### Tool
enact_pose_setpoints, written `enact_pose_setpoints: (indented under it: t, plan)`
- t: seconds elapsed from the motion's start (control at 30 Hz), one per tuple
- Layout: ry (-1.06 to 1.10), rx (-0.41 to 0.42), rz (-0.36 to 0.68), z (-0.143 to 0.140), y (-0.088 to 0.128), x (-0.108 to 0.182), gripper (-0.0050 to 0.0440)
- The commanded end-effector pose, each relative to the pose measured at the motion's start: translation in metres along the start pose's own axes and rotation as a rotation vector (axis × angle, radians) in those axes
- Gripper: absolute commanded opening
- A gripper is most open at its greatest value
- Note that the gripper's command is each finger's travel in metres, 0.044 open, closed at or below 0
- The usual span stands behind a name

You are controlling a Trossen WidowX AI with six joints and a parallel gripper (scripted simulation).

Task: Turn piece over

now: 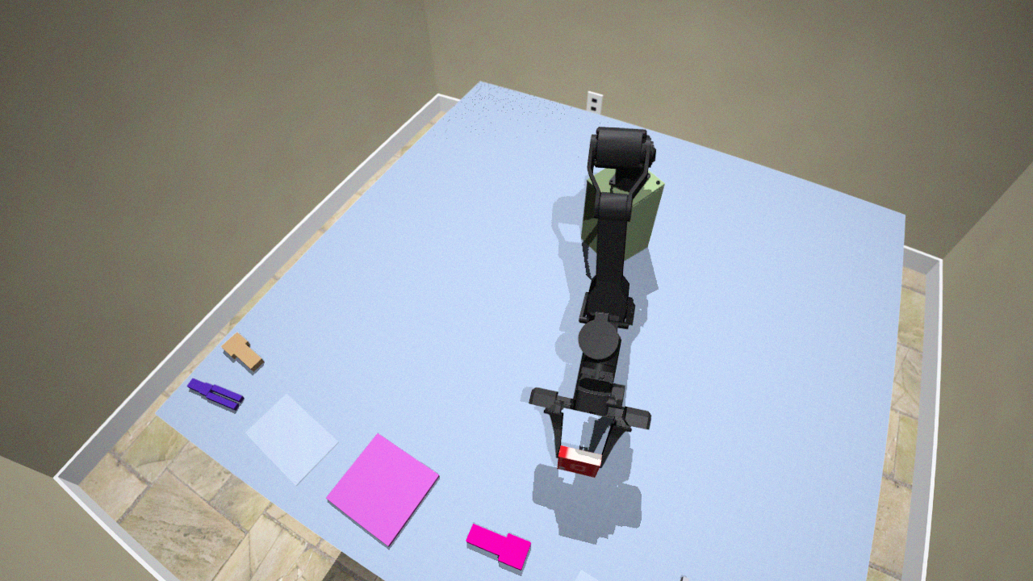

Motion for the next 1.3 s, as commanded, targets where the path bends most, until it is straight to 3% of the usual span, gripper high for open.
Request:
enact_pose_setpoints:
  t: [0.0,0.13,0.23,0.77,1.07,1.27]
  plan:
    - [0.006,-0.008,-0.044,-0.001,-0.004,0.002,0.0000]
    - [0.009,-0.015,-0.092,-0.001,-0.008,0.004,0.0000]
    - [0.003,-0.008,-0.055,-0.001,-0.004,0.005,0.0000]
    - [0.009,-0.015,-0.092,-0.001,-0.008,0.004,0.0000]
    - [0.009,-0.015,-0.091,-0.005,-0.024,0.038,0.0000]
    - [0.009,-0.015,-0.091,-0.005,-0.024,0.038,0.0000]
Point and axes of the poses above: the point midway between the two fingers, 35 mm back from their tips, its own y axis back along the fingers, its own z axis across the jaws, x = y × z, the point moved 9 cm from there along y, back along the fingers, and after that the axes turned 6 degrees about -y, right-handed, at the moved point
